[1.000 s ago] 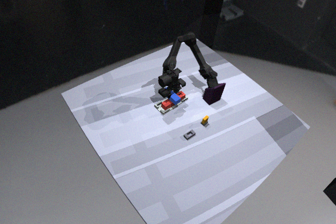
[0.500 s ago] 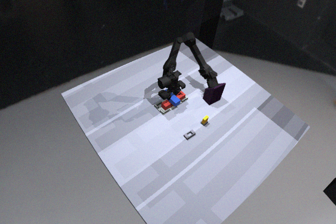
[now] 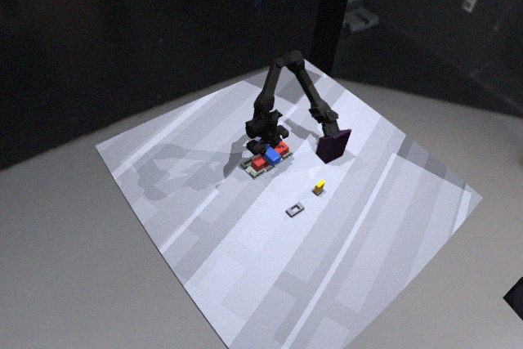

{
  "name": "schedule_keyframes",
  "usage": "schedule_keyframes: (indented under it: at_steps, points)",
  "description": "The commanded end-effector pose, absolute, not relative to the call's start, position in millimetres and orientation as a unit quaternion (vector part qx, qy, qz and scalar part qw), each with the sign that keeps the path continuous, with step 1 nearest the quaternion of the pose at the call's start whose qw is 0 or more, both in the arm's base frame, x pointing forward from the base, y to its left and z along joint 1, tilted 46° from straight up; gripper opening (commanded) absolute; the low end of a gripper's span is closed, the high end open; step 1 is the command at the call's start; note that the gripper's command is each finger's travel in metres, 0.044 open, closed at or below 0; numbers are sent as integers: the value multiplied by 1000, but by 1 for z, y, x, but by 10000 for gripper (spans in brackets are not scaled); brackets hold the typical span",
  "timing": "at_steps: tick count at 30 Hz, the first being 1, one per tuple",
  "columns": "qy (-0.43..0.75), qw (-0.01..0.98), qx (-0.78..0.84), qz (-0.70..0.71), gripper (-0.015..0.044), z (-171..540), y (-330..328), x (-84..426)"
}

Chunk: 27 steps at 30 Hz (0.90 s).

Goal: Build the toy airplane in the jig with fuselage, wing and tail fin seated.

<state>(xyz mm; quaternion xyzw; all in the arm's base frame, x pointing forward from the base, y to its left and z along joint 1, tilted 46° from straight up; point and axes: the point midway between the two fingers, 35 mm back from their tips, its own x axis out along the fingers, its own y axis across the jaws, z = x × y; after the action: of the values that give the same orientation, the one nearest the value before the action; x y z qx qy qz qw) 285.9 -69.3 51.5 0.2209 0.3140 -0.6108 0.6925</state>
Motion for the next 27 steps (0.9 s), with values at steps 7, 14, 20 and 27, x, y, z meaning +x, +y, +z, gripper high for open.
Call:
schedule_keyframes:
  at_steps: [7,14,20,27]
  points:
    - [314,692,221,-611,371,52,-69,286]
    - [314,692,221,-611,440,52,-69,286]
    - [317,692,221,-609,440,79,-38,287]
    - [317,693,217,-610,440,110,-7,283]
